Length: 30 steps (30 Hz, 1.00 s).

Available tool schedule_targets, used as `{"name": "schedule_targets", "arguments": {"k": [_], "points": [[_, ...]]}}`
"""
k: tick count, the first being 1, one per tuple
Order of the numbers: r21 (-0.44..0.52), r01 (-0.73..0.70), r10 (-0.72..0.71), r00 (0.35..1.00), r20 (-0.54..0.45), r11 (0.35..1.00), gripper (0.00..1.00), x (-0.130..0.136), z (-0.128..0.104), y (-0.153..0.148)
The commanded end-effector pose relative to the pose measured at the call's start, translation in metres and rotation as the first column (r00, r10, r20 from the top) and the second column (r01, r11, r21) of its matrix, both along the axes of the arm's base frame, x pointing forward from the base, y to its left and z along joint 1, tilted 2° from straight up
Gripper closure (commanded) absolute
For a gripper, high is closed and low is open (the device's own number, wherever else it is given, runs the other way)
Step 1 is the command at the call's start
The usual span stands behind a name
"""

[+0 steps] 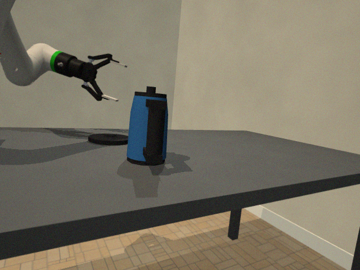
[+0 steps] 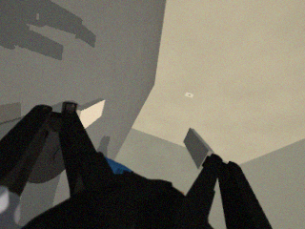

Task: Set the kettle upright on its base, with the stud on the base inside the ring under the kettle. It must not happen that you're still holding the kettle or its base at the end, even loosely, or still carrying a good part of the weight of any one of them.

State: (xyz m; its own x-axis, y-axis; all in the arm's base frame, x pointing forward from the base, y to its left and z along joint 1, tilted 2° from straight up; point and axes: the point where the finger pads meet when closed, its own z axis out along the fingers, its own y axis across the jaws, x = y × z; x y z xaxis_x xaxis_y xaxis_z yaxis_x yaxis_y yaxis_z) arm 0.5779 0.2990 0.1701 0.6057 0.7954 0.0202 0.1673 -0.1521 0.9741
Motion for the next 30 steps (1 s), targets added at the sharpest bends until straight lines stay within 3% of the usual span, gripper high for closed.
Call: {"name": "schedule_targets", "arguments": {"k": [1, 17, 18, 24, 30], "points": [[0.000, 0.000, 0.000, 1.000, 0.000, 1.000, 0.00, 0.000, 0.000, 0.000], [0.000, 0.000, 0.000, 1.000, 0.000, 1.000, 0.00, 0.000, 0.000, 0.000], [0.000, 0.000, 0.000, 1.000, 0.000, 1.000, 0.53, 0.000, 0.000, 0.000], [0.000, 0.000, 0.000, 1.000, 0.000, 1.000, 0.53, 0.000, 0.010, 0.000], [0.000, 0.000, 0.000, 1.000, 0.000, 1.000, 0.53, 0.001, 0.045, 0.002]]}}
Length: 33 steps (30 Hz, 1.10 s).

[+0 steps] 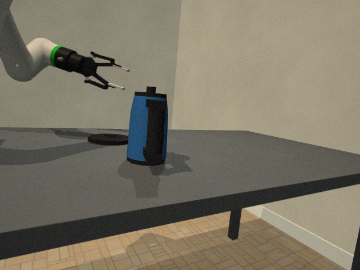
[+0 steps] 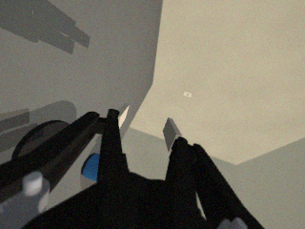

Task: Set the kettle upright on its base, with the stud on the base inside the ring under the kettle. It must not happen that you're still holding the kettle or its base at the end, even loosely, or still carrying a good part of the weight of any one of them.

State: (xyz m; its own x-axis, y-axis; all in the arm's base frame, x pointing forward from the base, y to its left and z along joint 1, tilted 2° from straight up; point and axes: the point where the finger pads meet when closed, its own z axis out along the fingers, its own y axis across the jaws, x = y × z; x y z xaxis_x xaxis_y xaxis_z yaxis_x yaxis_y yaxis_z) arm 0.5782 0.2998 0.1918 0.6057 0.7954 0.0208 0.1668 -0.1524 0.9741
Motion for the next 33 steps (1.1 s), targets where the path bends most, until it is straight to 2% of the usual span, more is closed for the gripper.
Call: {"name": "schedule_targets", "arguments": {"k": [1, 2, 4, 10, 14, 26, 33], "points": [[0.000, 0.000, 0.000, 1.000, 0.000, 1.000, 0.53, 0.001, 0.031, 0.001], [0.000, 0.000, 0.000, 1.000, 0.000, 1.000, 0.53, 0.001, 0.038, 0.002], [0.000, 0.000, 0.000, 1.000, 0.000, 1.000, 0.53, 0.001, 0.038, 0.002], [0.000, 0.000, 0.000, 1.000, 0.000, 1.000, 0.53, 0.001, 0.079, 0.003], [0.000, 0.000, 0.000, 1.000, 0.000, 1.000, 0.53, 0.002, 0.094, 0.004], [0.004, 0.003, -0.003, 1.000, 0.001, 1.000, 0.53, 0.002, 0.099, 0.003], [0.049, 0.038, -0.039, 0.999, 0.012, 0.998, 0.53, 0.001, 0.102, -0.011]]}}
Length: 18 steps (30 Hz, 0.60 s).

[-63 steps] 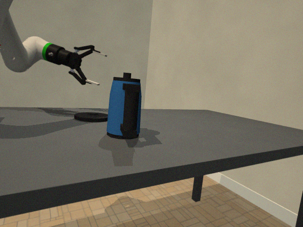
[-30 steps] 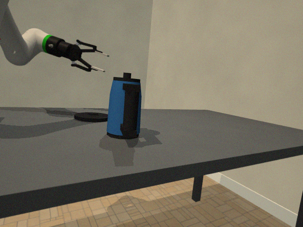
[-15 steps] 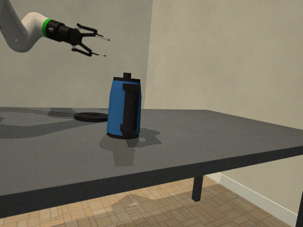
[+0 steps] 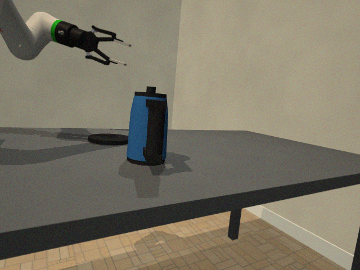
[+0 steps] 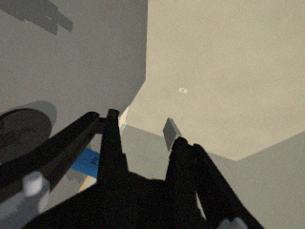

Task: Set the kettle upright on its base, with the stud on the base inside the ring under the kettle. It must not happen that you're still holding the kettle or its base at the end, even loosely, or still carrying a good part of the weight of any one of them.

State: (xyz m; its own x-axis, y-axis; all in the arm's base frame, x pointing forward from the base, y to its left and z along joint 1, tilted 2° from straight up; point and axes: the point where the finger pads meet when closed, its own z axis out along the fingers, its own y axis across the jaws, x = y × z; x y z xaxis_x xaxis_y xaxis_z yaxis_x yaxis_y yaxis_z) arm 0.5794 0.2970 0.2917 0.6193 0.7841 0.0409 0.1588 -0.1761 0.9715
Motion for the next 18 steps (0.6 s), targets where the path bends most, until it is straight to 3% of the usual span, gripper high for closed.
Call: {"name": "schedule_targets", "arguments": {"k": [1, 5, 11, 18], "points": [[0.039, 0.031, -0.031, 0.999, 0.011, 0.999, 0.53, -0.001, 0.003, -0.012], [0.069, 0.054, -0.055, 0.998, 0.017, 0.996, 0.53, -0.002, 0.005, -0.020], [0.196, 0.152, -0.163, 0.986, 0.041, 0.969, 0.53, -0.007, 0.012, -0.058], [0.408, 0.306, -0.357, 0.932, 0.055, 0.860, 0.53, -0.023, 0.019, -0.119]]}}
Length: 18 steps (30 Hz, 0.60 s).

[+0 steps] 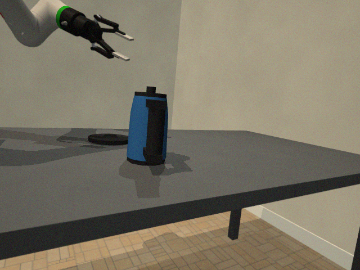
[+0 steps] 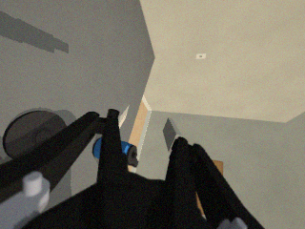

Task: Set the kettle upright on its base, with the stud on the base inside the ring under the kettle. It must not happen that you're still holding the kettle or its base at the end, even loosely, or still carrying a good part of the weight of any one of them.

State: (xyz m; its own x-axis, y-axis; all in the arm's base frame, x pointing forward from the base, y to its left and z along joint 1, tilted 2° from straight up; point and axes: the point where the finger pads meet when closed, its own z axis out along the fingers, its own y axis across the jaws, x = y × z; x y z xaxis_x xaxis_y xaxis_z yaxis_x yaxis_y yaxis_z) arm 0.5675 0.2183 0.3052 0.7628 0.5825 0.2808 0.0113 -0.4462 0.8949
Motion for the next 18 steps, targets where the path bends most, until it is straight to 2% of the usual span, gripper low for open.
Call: {"name": "schedule_targets", "arguments": {"k": [1, 2, 4, 7, 13, 18], "points": [[0.178, 0.149, -0.160, 0.986, 0.048, 0.973, 0.53, -0.015, 0.006, -0.050], [0.215, 0.180, -0.196, 0.979, 0.054, 0.960, 0.53, -0.018, 0.007, -0.059], [0.215, 0.180, -0.196, 0.979, 0.054, 0.960, 0.53, -0.018, 0.007, -0.059], [0.328, 0.273, -0.310, 0.948, 0.065, 0.904, 0.53, -0.032, 0.008, -0.089], [0.514, 0.419, -0.515, 0.856, 0.052, 0.749, 0.53, -0.068, 0.005, -0.142], [0.633, 0.506, -0.660, 0.752, 0.010, 0.586, 0.53, -0.105, 0.001, -0.178]]}}
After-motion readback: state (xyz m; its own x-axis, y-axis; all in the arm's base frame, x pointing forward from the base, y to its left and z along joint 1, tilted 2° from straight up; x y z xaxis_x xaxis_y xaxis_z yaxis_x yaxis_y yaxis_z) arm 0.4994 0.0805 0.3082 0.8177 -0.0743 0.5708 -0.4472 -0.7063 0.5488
